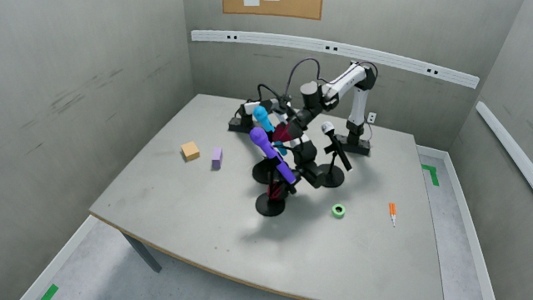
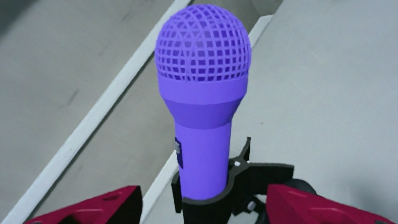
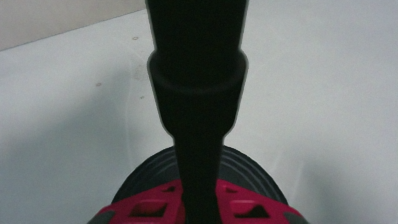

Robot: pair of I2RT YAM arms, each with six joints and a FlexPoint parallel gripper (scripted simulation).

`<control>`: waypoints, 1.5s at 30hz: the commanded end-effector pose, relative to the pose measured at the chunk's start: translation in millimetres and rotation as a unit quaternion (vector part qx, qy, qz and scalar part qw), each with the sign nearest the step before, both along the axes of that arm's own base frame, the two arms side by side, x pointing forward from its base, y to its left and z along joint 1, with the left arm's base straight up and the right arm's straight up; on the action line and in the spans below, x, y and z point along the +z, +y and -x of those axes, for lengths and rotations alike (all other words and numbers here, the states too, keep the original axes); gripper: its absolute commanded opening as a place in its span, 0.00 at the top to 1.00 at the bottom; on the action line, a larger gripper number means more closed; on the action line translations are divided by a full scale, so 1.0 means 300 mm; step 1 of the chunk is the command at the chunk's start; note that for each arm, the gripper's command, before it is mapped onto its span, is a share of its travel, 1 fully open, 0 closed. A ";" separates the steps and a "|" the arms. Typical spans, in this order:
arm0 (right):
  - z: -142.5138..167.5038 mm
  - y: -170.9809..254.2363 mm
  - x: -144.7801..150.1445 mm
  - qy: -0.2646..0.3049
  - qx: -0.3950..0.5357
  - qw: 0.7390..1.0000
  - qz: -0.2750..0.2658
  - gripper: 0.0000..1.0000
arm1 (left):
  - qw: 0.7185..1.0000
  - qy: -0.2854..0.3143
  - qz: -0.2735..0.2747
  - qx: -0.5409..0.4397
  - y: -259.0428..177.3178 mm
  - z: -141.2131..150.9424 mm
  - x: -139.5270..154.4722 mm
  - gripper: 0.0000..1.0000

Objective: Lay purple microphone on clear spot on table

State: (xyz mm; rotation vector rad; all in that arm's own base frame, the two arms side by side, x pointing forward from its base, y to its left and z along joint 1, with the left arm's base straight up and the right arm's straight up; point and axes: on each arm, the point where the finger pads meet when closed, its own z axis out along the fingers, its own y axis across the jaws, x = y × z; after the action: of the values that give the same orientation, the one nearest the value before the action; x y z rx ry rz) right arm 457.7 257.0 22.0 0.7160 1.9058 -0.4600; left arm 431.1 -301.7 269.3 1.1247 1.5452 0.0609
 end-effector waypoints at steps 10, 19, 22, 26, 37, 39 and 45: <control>-0.031 0.045 0.143 -0.043 0.002 0.998 -0.049 1.00 | 1.000 -0.006 0.010 0.011 -0.041 -0.084 -0.002 0.37; -0.031 0.045 0.143 -0.043 0.002 0.998 -0.049 1.00 | 1.000 -0.019 0.018 0.001 -0.077 -0.125 0.006 0.37; -0.031 0.045 0.143 -0.043 0.002 0.998 -0.049 1.00 | 1.000 -0.017 0.017 0.003 -0.092 -0.132 -0.010 0.37; -0.031 0.045 0.143 -0.043 0.002 0.998 -0.049 1.00 | 1.000 -0.006 0.006 -0.004 -0.098 -0.135 -0.028 0.37; -0.031 0.045 0.143 -0.043 0.002 0.998 -0.049 1.00 | 0.999 -0.026 0.022 -0.003 -0.084 -0.115 0.067 1.00; -0.031 0.045 0.144 -0.044 0.002 0.998 -0.048 1.00 | 0.999 -0.028 0.021 0.004 -0.078 -0.120 0.071 1.00; -0.031 0.045 0.144 -0.044 0.002 0.998 -0.048 1.00 | 0.999 -0.028 0.022 0.001 -0.080 -0.118 0.071 1.00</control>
State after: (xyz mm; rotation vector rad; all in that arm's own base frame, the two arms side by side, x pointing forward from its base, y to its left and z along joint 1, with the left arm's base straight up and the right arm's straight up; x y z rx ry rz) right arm 457.7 257.1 22.0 0.7161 1.9060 -0.4599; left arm 468.8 -326.1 251.2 1.1208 1.5487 0.0641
